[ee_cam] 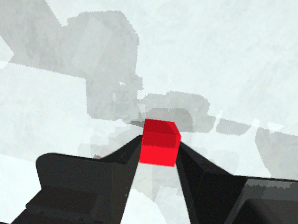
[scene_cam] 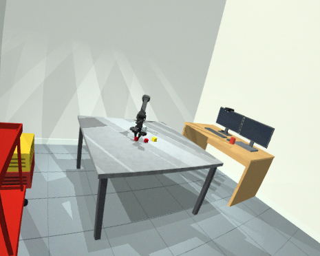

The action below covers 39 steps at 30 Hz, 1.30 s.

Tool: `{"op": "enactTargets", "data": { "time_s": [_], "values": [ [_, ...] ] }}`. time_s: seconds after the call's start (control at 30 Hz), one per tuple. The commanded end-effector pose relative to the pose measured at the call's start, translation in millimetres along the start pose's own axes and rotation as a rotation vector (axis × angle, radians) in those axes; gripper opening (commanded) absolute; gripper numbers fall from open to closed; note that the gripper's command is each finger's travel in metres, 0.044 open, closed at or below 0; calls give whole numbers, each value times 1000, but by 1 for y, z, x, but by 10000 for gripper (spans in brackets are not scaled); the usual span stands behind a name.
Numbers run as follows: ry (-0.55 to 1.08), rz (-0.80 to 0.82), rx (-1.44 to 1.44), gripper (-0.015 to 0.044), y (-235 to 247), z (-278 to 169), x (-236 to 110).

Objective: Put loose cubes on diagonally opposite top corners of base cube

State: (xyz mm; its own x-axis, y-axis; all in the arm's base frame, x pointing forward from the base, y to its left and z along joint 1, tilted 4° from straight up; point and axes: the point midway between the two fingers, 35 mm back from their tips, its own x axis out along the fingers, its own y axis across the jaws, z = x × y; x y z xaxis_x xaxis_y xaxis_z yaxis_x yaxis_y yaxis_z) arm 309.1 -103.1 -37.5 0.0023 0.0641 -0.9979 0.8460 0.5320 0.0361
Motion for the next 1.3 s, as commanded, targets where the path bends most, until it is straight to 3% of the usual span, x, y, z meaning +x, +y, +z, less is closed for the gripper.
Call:
{"op": "enactTargets", "data": {
  "time_s": [0.0, 0.93, 1.27],
  "values": [
    [-12, 5, 2, 105, 3, 4, -14],
    [-12, 5, 2, 105, 1, 1, -103],
    [-13, 5, -154, 105, 14, -11, -102]
  ]
}}
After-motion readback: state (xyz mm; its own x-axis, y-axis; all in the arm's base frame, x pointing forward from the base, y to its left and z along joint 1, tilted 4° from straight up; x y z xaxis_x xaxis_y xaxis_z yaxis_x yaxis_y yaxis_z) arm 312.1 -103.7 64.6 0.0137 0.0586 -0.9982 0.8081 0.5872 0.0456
